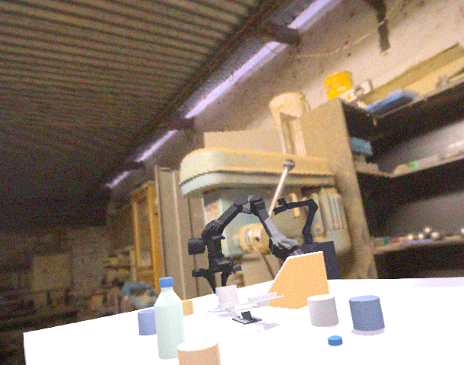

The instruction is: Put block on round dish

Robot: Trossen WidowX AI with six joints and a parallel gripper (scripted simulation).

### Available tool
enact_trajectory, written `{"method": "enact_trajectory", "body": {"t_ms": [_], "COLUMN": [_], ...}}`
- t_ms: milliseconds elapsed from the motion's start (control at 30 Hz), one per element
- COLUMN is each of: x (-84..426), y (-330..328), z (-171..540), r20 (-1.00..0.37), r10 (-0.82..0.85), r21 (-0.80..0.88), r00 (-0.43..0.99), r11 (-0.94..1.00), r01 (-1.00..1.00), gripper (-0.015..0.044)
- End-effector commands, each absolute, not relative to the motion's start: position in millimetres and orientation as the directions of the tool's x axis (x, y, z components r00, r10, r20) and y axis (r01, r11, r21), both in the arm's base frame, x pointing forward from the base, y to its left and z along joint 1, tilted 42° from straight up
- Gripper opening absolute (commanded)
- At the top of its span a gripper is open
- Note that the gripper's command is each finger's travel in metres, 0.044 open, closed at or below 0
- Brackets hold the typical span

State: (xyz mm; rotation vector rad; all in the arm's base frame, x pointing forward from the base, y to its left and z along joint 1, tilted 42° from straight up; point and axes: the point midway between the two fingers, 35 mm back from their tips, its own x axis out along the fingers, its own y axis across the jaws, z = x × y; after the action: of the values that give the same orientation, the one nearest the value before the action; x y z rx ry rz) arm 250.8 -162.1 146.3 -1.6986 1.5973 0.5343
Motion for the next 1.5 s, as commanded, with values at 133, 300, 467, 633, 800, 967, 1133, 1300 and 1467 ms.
{"method": "enact_trajectory", "body": {"t_ms": [133, 300, 467, 633, 800, 967, 1133, 1300, 1467], "x": [253.1, 253.4, 254.5, 255.5, 255.2, 255.2, 255.2, 255.1, 248.2], "y": [-178.9, -180.4, -184.8, -190.3, -191.2, -191.2, -191.2, -185.9, -152.9], "z": [125.3, 123.7, 118.8, 112.8, 114.8, 114.8, 114.8, 120.0, 153.7], "r20": [-0.732, -0.732, -0.732, -0.732, -0.728, -0.728, -0.728, -0.730, -0.733], "r10": [-0.667, -0.667, -0.668, -0.668, -0.671, -0.671, -0.671, -0.670, -0.666], "r21": [-0.215, -0.215, -0.215, -0.215, -0.222, -0.222, -0.222, -0.221, -0.215], "r00": [0.137, 0.137, 0.137, 0.137, 0.138, 0.138, 0.138, 0.138, 0.137], "r11": [0.036, 0.036, 0.036, 0.035, 0.041, 0.041, 0.041, 0.041, 0.036], "r01": [-0.976, -0.976, -0.976, -0.976, -0.974, -0.974, -0.974, -0.974, -0.976], "gripper": [0.0000, 0.0000, 0.0000, 0.0000, 0.0053, 0.0184, 0.0315, 0.0440, 0.0440]}}
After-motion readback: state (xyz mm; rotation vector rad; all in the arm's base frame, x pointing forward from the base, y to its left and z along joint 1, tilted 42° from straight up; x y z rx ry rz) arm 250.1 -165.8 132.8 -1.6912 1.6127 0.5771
